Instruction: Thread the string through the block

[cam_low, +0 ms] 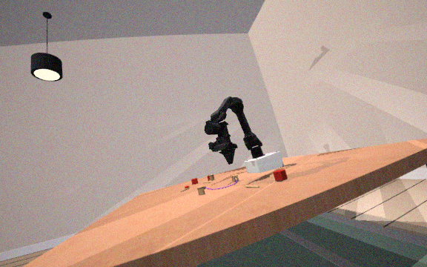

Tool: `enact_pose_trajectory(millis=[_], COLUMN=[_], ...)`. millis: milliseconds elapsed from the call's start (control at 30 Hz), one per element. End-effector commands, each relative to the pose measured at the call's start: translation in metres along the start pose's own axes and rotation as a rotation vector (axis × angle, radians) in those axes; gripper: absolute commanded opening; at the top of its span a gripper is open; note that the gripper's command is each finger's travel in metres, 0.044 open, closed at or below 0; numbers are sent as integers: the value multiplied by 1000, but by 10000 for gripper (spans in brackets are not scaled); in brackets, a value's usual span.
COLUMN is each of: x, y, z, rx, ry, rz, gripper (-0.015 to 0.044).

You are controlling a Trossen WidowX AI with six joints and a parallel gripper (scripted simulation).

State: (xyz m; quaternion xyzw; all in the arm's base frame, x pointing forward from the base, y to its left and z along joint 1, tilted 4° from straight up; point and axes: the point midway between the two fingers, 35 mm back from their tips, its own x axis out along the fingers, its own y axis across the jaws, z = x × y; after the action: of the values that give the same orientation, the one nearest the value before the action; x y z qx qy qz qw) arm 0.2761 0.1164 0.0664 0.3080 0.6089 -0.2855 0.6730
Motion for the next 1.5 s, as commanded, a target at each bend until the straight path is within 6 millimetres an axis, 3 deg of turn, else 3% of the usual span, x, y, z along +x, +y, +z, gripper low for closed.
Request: enact_pose_trajectory(millis=[0,767,1467], x=[-3,-2,0], y=[-17,-38,-38], z=[7,15,16], rx=[-802,-2051,-2082], ry=[-5,1,2], rz=[6,-5,-5], gripper=[123,123,123])
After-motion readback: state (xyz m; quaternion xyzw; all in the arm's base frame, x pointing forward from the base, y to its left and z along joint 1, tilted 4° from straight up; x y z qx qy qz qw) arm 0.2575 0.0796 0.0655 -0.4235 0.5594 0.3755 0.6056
